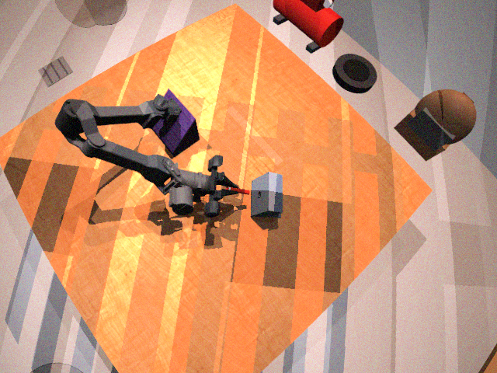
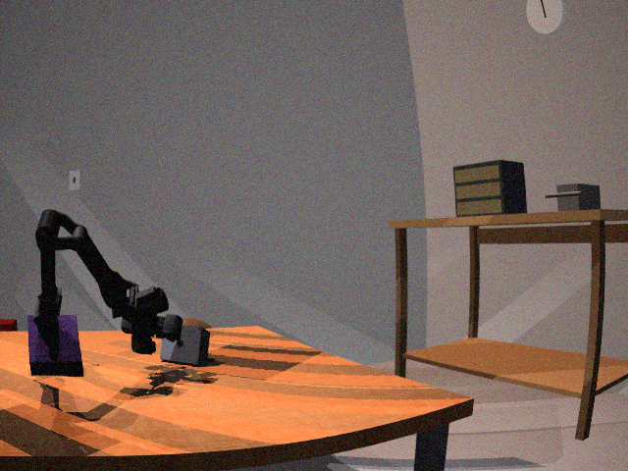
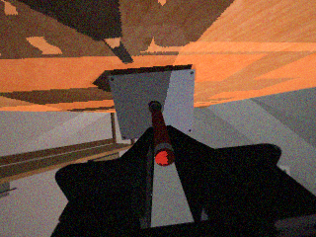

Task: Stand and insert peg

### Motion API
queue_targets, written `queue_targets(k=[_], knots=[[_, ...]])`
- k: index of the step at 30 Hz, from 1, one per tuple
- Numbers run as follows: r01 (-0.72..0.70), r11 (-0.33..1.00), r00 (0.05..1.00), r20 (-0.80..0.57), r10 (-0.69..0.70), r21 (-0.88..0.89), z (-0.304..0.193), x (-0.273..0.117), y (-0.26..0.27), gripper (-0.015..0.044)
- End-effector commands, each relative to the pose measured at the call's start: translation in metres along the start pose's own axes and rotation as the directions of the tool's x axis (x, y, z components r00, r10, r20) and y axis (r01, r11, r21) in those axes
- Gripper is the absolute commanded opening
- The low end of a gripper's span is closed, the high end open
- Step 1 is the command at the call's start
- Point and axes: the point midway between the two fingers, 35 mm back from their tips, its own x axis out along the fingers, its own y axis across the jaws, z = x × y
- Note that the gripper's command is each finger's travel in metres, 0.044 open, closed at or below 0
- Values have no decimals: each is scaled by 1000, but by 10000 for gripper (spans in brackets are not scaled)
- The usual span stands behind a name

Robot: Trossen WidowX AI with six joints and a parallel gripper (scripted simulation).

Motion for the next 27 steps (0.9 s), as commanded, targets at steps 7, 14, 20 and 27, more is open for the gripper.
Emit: queue_targets(k=[7, 14, 20, 27], knots=[[-4, 1000, 1000, -23, 4, -5, -1, 6, 0, 0], [-8, 1000, 999, -35, 7, -2, -1, 11, -1, 0], [-9, 1000, 999, -37, 8, -4, -1, 19, -1, 0], [-9, 1000, 999, -39, 9, -5, -1, 29, -1, 0]])
